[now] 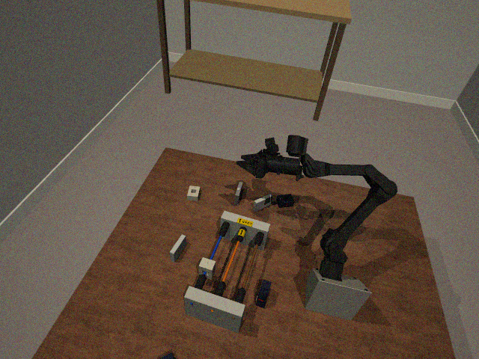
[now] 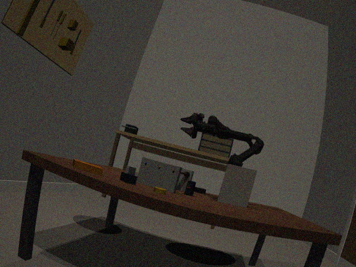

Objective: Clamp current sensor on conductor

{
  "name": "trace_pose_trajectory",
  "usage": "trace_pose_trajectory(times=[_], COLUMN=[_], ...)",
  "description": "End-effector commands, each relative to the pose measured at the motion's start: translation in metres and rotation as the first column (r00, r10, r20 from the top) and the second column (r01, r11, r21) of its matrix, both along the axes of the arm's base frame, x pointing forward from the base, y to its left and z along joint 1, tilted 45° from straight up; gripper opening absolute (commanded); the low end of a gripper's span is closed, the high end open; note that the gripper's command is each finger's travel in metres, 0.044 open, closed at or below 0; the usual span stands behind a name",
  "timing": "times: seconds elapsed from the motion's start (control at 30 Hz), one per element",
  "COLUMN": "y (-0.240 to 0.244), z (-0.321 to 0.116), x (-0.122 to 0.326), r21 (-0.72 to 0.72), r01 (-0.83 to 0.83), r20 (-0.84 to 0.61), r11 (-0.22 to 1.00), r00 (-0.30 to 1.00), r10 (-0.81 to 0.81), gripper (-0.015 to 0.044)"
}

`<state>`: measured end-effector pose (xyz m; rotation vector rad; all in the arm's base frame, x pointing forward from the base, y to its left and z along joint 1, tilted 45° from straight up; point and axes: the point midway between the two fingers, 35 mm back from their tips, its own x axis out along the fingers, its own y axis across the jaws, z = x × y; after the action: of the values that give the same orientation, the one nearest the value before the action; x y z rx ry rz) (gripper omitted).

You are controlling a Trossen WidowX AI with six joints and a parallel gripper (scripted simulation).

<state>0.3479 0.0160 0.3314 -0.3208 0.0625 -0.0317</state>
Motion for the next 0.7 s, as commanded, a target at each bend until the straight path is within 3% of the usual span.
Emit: trace_pose_trajectory(times=[0.0, 0.33, 0.5, 0.67], y=[-0.016, -0.016, -0.026, -0.037], z=[-0.009, -0.011, -0.077, -0.139], x=[-0.032, -0.031, -0.013, -0.023], r21=[0.312, 0.317, 0.362, 0.177], r01=[-0.057, -0.047, 0.235, 0.528], r20=[0.116, 0.103, -0.232, -0.516], r11=[0.949, 0.947, 0.902, 0.831], r00=[0.993, 0.995, 0.960, 0.769], r10=[0.021, 0.015, -0.157, -0.378], gripper=[0.0440, 0.0440, 0.0440, 0.0440])
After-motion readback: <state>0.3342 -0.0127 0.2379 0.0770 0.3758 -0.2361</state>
